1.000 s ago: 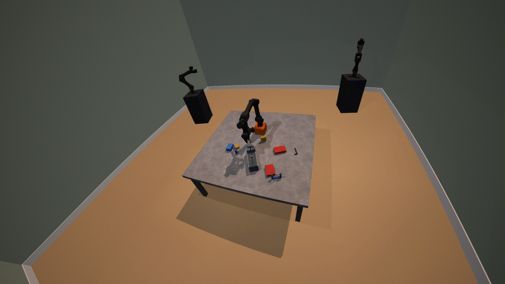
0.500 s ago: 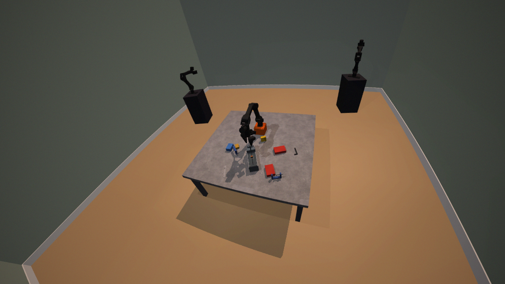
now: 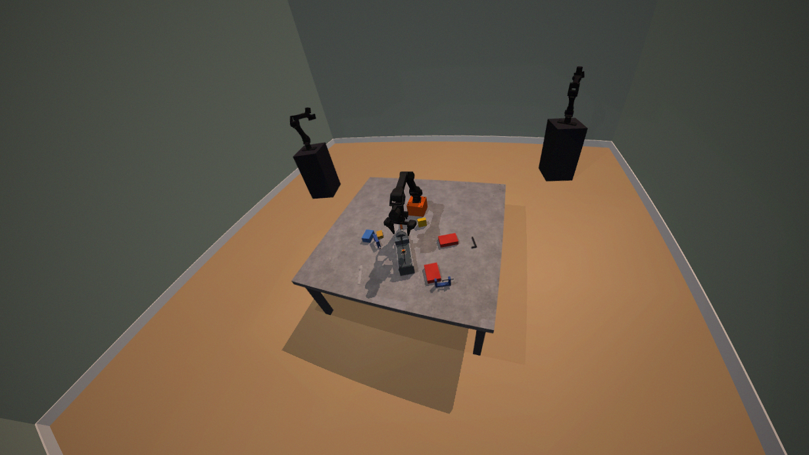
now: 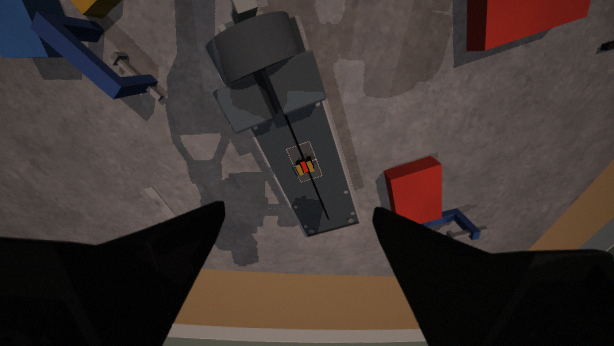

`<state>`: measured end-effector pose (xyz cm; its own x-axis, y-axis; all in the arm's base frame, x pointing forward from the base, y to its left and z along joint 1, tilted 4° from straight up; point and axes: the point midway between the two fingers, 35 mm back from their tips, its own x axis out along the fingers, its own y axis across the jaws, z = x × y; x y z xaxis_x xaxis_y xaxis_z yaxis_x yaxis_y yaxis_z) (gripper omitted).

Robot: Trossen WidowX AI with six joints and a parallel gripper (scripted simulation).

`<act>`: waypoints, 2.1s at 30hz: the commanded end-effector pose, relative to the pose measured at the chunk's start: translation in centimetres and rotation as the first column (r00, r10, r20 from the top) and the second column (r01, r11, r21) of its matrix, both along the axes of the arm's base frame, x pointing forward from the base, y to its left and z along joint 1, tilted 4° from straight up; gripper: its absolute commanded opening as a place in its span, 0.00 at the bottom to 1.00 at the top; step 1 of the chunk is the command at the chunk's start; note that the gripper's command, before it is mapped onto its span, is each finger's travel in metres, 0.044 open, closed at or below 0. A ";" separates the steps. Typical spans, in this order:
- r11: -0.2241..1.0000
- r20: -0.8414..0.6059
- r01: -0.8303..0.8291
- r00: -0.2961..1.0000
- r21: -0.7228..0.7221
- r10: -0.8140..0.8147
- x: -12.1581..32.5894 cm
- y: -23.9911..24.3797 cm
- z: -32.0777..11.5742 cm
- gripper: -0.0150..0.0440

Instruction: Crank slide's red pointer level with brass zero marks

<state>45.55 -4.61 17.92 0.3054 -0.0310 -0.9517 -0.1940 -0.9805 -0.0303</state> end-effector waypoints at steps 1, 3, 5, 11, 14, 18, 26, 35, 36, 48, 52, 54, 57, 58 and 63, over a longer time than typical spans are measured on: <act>1.000 -0.002 -0.024 1.000 -0.016 0.023 0.1 -0.1 0.2 1.00; 1.000 -0.002 -0.024 1.000 -0.016 0.023 0.1 -0.1 0.2 1.00; 1.000 -0.002 -0.024 1.000 -0.016 0.023 0.1 -0.1 0.2 1.00; 1.000 -0.002 -0.024 1.000 -0.016 0.023 0.1 -0.1 0.2 1.00; 1.000 -0.002 -0.024 1.000 -0.016 0.023 0.1 -0.1 0.2 1.00; 1.000 -0.002 -0.024 1.000 -0.016 0.023 0.1 -0.1 0.2 1.00; 0.954 0.038 0.268 0.961 0.137 -0.275 -1.1 -1.2 0.4 1.00; 0.727 -0.005 0.586 0.780 0.357 -0.626 -3.0 -2.1 0.5 1.00; 0.693 -0.017 0.614 0.753 0.379 -0.658 -3.2 -2.2 0.5 1.00; 0.162 -0.253 0.803 0.362 0.574 -0.897 -6.3 -3.4 0.2 1.00; -0.036 -0.358 0.803 0.225 0.595 -0.906 -7.4 -3.6 -0.1 1.00; -0.135 -0.413 0.791 0.158 0.596 -0.897 -8.0 -3.7 -0.2 1.00; -0.279 -0.496 0.761 0.064 0.585 -0.866 -8.9 -3.8 -0.4 1.00; -0.325 -0.524 0.748 0.035 0.578 -0.851 -9.2 -3.9 -0.5 1.00; -0.542 -0.657 0.662 -0.099 0.517 -0.747 -10.7 -4.0 -1.0 1.00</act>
